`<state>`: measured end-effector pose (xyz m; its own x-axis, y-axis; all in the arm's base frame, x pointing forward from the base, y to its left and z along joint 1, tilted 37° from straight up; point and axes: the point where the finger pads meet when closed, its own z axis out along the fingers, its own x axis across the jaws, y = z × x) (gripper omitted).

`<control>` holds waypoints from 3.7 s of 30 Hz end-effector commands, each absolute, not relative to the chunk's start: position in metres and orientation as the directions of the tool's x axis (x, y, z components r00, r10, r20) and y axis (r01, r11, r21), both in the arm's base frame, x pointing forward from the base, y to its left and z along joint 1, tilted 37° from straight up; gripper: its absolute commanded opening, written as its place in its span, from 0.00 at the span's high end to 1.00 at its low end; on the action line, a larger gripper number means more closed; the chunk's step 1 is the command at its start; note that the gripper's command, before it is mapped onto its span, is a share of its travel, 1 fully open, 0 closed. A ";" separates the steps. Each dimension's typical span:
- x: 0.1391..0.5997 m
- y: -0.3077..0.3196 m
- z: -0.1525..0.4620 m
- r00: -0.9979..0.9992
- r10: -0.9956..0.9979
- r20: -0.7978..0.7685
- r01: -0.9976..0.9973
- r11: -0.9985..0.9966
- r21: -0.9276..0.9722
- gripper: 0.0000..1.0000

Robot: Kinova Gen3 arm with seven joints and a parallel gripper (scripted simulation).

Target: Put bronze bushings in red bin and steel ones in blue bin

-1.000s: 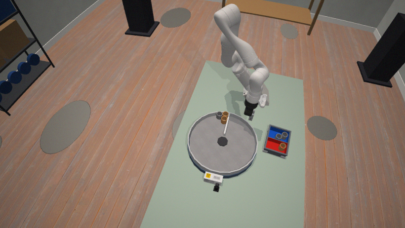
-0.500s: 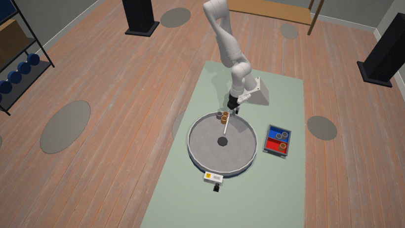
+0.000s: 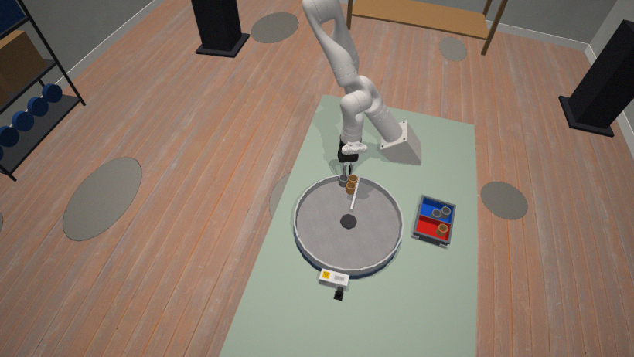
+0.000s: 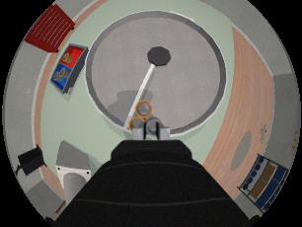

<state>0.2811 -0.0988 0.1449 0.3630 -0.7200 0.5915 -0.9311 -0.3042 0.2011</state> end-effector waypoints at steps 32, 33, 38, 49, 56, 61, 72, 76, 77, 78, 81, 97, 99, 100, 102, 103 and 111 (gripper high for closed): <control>0.280 -0.134 0.137 0.222 -0.768 0.601 -0.973 -0.210 0.092 0.55; 0.280 -0.136 0.135 0.222 -0.768 0.601 -0.973 -0.210 0.092 0.55; 0.281 -0.141 0.128 0.222 -0.768 0.601 -0.973 -0.210 0.092 0.55; 0.281 -0.142 0.127 0.223 -0.768 0.600 -0.973 -0.211 0.091 0.55; 0.282 -0.145 0.123 0.223 -0.768 0.600 -0.973 -0.211 0.091 0.55; 0.282 -0.148 0.120 0.223 -0.768 0.601 -0.973 -0.211 0.091 0.55; 0.282 -0.153 0.112 0.222 -0.768 0.601 -0.973 -0.210 0.092 0.55; 0.282 -0.153 0.112 0.222 -0.768 0.601 -0.973 -0.210 0.092 0.55; 0.282 -0.154 0.111 0.222 -0.768 0.601 -0.973 -0.210 0.092 0.55; 0.282 -0.155 0.110 0.222 -0.768 0.601 -0.973 -0.210 0.092 0.55; 0.282 -0.158 0.107 0.222 -0.768 0.601 -0.973 -0.210 0.092 0.55; 0.283 -0.157 0.107 0.222 -0.768 0.601 -0.973 -0.210 0.091 1.00; 0.283 -0.157 0.107 0.222 -0.768 0.601 -0.973 -0.210 0.091 1.00; 0.283 -0.157 0.107 0.222 -0.768 0.601 -0.973 -0.210 0.091 1.00; 0.283 -0.160 0.108 0.218 -0.766 0.605 -0.974 -0.206 0.091 1.00; 0.283 -0.160 0.108 0.218 -0.766 0.605 -0.974 -0.206 0.091 1.00; 0.283 -0.160 0.108 0.218 -0.766 0.605 -0.974 -0.206 0.091 1.00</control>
<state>0.2828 -0.1603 0.1085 0.2175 -0.7656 0.6054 -0.9746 -0.2046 0.0913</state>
